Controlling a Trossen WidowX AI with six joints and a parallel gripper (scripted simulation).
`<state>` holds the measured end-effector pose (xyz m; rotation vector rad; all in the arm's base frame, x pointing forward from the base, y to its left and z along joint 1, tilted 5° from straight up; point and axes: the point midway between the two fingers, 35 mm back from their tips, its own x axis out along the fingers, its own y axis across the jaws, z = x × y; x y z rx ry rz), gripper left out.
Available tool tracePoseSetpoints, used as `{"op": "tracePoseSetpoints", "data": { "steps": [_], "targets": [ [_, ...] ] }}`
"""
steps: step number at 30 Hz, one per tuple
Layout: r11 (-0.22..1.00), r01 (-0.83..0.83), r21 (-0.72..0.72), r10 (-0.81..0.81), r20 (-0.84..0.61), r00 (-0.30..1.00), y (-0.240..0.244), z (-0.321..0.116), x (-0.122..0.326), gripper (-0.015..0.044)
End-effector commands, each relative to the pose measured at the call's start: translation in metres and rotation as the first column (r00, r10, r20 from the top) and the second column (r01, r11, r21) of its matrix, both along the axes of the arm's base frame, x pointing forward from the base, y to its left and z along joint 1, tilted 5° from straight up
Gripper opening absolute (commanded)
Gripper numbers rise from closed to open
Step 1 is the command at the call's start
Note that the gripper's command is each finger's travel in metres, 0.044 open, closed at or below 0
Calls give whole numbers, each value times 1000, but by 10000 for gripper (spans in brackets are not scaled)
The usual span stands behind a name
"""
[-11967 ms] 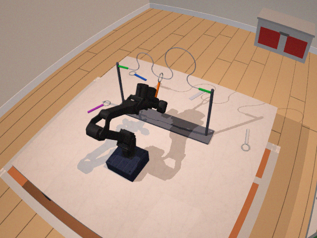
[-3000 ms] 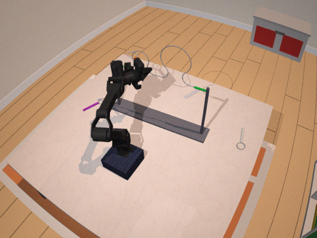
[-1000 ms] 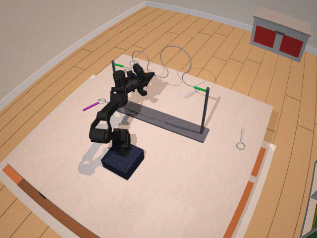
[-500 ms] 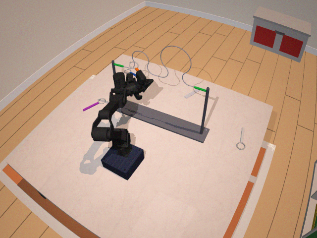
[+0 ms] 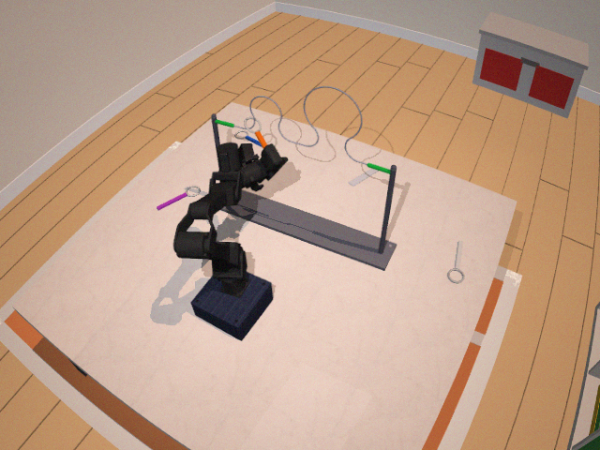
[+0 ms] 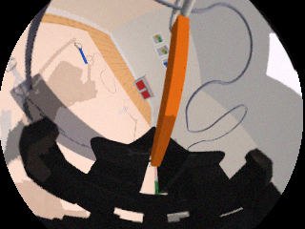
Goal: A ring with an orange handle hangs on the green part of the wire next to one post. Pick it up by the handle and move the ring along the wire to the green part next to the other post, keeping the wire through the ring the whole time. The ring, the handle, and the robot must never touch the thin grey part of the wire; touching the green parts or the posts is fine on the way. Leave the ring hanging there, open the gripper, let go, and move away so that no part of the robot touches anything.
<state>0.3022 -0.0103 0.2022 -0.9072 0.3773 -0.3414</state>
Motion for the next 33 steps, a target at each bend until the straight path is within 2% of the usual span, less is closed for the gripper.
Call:
{"op": "tracePoseSetpoints", "data": {
  "steps": [1,15,33],
  "targets": [
    [998,-3,64,4,-7,1000,7,-13,0,-150],
    [927,3,376,-6,6,1000,49,-46,1,-150],
    [710,5,704,-23,17,1000,113,-67,3,-150]
  ]
}}
